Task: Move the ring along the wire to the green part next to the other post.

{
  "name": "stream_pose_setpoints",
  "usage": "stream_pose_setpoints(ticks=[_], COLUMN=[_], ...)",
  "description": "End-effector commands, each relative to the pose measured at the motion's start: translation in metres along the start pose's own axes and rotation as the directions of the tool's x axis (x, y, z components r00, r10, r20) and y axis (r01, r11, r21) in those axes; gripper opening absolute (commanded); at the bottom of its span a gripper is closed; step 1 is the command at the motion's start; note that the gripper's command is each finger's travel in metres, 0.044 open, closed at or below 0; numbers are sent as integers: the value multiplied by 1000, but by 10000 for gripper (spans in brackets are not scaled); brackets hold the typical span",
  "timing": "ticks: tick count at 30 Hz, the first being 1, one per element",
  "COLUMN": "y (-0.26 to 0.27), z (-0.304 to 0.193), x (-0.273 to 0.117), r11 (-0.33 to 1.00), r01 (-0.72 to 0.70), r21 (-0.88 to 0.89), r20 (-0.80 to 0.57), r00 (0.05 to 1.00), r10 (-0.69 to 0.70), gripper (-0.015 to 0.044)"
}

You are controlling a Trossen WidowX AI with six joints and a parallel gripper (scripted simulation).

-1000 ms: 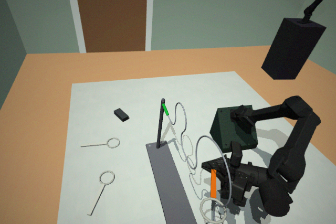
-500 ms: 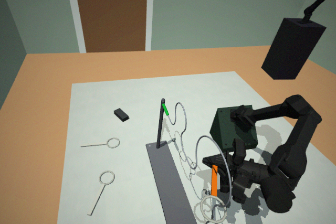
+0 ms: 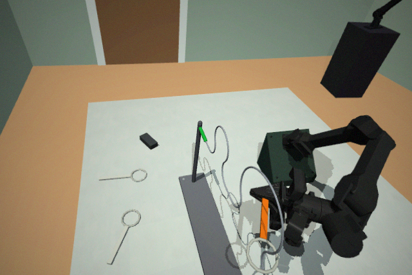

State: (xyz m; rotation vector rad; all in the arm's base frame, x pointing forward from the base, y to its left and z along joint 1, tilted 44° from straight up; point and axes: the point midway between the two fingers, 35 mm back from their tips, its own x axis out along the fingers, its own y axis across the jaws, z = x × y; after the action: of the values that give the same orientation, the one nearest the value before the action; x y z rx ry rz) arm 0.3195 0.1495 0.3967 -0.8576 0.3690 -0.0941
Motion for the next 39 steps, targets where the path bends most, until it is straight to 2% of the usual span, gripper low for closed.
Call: stream_pose_setpoints(ticks=[1,39], y=[-11,-56], z=[-1,7], x=[-1,-6], r11=[999,955], r01=[26,145], r21=[-22,-259], r20=[0,15], r00=[1000,989], r10=[-26,-146], gripper=[-150,-150])
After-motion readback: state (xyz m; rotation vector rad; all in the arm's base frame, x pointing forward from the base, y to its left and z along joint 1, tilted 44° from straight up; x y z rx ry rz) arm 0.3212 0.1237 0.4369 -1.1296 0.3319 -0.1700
